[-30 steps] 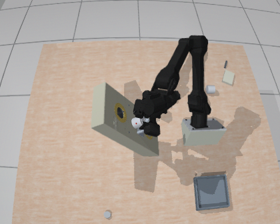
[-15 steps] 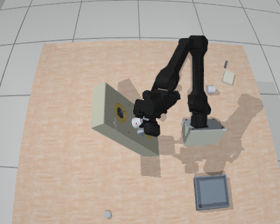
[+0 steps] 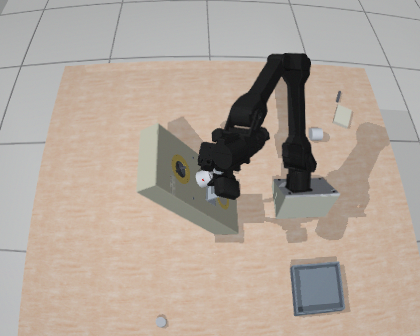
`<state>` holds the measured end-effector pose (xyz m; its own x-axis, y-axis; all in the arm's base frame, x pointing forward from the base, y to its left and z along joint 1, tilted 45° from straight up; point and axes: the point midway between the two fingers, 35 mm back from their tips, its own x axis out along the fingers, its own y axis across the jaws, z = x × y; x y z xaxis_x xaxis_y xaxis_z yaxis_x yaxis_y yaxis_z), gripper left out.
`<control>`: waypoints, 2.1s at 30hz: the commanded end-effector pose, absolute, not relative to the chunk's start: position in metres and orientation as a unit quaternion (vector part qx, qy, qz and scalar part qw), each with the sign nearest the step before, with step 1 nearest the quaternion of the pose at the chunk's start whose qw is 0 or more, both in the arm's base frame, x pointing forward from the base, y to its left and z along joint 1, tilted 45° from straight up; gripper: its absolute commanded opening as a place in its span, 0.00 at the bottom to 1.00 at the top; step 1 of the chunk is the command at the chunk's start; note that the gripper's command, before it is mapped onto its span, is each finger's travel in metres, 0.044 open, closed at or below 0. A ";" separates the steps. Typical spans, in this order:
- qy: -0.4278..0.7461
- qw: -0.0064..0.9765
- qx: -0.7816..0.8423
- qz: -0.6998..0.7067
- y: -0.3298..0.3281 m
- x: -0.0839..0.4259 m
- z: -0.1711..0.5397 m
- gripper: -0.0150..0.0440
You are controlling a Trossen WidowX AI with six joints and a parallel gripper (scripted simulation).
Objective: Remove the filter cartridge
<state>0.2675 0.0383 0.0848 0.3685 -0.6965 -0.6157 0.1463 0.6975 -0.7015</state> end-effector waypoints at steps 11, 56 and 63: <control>0.488 0.783 -0.276 -0.270 0.091 0.246 0.132 0.25; 0.614 0.641 -0.440 0.134 0.254 0.184 -0.029 0.25; 0.611 0.610 -0.461 0.205 0.271 0.169 -0.042 0.25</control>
